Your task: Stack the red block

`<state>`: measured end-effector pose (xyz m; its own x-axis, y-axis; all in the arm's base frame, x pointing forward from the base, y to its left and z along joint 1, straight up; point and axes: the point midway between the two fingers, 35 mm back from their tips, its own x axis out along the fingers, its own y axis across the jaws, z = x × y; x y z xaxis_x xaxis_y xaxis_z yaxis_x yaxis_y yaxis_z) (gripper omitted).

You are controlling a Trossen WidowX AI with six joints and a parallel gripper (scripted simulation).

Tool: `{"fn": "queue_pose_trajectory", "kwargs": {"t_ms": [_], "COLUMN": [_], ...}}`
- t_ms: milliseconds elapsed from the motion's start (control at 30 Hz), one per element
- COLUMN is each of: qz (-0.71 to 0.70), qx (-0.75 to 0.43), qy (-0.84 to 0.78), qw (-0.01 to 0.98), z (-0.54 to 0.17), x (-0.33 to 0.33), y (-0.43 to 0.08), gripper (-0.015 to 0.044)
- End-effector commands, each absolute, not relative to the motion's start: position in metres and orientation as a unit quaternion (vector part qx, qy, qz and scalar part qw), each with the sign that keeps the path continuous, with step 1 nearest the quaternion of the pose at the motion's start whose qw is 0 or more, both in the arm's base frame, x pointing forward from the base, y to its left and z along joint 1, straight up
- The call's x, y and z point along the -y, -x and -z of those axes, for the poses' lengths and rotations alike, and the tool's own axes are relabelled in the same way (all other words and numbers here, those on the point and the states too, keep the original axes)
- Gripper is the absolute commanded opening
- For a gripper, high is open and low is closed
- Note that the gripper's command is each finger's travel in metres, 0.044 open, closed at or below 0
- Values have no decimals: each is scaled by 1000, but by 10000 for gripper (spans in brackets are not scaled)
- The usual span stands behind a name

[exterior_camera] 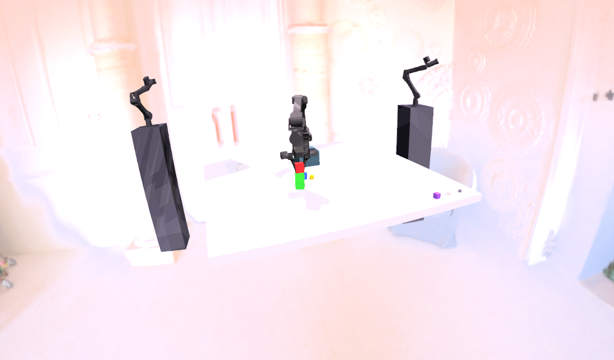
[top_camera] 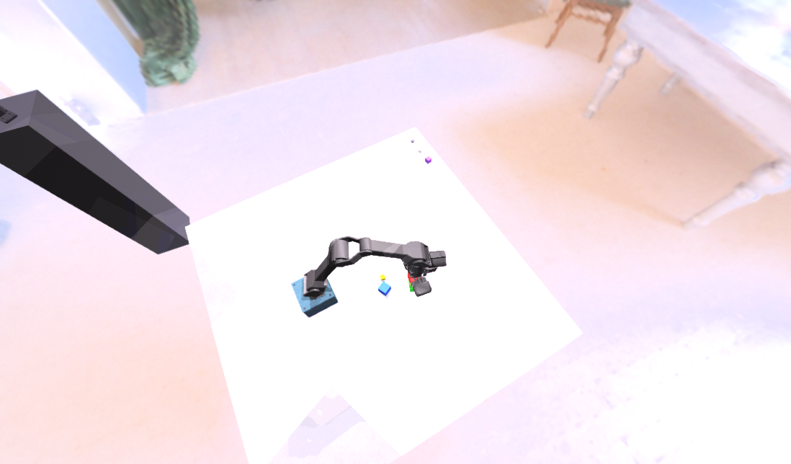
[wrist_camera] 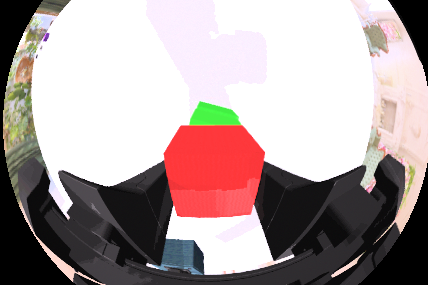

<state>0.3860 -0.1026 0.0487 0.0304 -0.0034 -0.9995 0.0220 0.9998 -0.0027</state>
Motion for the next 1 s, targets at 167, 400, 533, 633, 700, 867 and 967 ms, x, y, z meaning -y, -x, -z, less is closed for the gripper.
{"fn": "queue_pose_trajectory", "kwargs": {"t_ms": [167,400,533,633,700,867,967], "qz": [9,9,9,9,9,9,9], "qx": [-696,-696,-696,-696,-696,-696,-696], "qy": [-7,-7,-7,-7,-7,-7,-7], "qw": [718,718,718,718,718,718,718], "z": [-48,-48,-48,-48,-48,-48,-48], "x": [103,103,103,103,103,103,103], "y": [-386,-386,-386,-386,-386,-386,-386], "gripper": [210,394,440,440,440,440,440]}}
